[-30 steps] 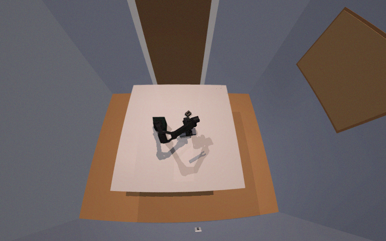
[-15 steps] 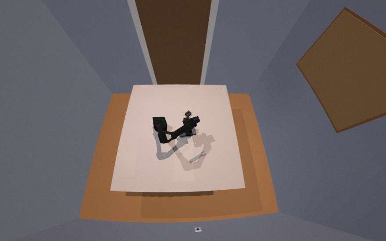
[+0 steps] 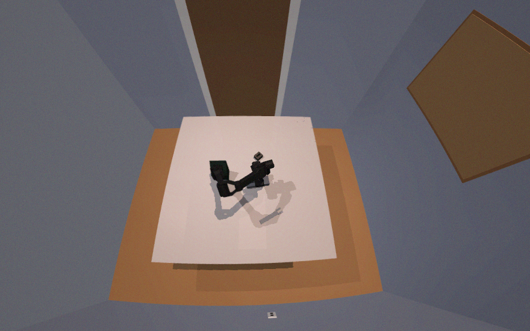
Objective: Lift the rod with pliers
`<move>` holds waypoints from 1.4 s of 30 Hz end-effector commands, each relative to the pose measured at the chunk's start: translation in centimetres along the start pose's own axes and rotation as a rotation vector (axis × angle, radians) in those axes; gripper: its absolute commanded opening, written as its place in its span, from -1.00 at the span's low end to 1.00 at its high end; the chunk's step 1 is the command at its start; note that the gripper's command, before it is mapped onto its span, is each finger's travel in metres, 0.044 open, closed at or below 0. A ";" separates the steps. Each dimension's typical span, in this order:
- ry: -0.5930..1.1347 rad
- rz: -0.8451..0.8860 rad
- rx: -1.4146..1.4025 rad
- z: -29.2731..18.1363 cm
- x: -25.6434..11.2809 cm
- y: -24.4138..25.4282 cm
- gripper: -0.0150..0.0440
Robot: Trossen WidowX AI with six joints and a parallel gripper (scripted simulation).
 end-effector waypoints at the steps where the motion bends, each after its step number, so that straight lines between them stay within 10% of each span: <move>1: -0.002 -0.003 -0.002 0.1 0.0 -0.1 -0.15; 42: 0.002 0.012 0.000 0.2 -3.5 -0.8 -0.15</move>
Point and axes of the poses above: the point midway between the two fingers, 35 mm back from their tips, its own x axis out along the fingers, its own y axis across the jaws, z = x × y, the point moved 3 cm from there along -x, back along the fingers, and after that the axes turned 11 degrees about x, right-handed, at the moved point
